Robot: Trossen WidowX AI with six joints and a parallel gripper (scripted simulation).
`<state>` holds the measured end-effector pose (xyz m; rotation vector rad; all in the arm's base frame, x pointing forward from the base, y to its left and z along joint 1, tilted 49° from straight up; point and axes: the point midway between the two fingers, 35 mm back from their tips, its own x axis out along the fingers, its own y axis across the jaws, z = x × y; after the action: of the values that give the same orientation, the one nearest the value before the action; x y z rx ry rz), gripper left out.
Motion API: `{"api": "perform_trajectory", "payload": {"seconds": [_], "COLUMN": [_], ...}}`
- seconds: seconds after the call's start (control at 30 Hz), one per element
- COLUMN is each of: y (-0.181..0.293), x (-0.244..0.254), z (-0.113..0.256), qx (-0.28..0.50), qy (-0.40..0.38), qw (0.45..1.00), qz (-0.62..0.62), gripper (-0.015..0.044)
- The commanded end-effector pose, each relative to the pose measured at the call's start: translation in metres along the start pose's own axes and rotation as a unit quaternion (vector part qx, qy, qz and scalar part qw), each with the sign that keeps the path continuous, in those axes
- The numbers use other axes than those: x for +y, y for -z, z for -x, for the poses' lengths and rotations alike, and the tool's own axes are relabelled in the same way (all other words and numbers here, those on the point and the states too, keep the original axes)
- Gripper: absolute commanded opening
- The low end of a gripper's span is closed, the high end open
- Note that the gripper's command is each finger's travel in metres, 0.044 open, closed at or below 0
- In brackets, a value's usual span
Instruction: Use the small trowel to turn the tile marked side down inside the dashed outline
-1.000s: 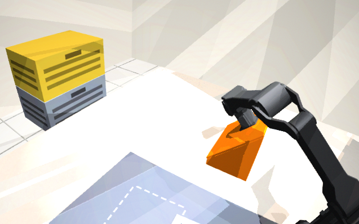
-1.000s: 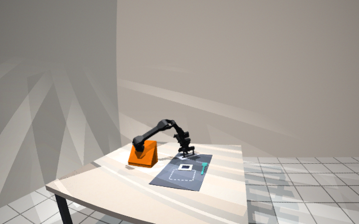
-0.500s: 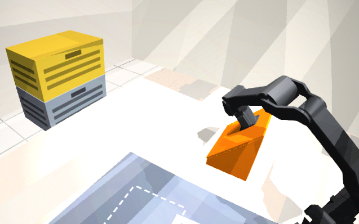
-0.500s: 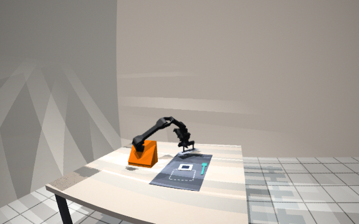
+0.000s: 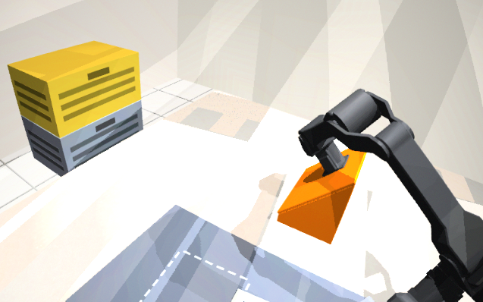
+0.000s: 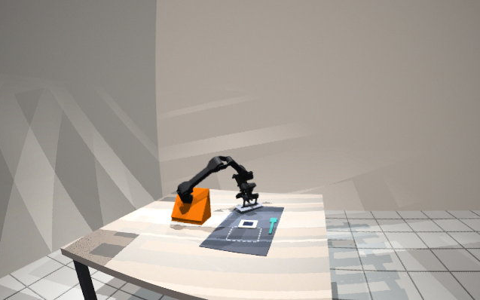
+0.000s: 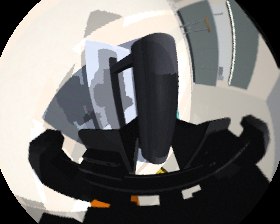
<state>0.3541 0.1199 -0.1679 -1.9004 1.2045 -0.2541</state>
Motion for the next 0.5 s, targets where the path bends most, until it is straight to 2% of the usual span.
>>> {"api": "perform_trajectory", "payload": {"seconds": [0.0, 0.47], "y": [0.001, 0.008], "x": [-0.002, -0.004], "z": [-0.003, -0.024], "qx": [-0.017, -0.109], "qy": [-0.022, -0.079], "qw": [1.0, 0.988], "qz": [0.012, 0.076], "gripper": [0.0, 0.0]}}
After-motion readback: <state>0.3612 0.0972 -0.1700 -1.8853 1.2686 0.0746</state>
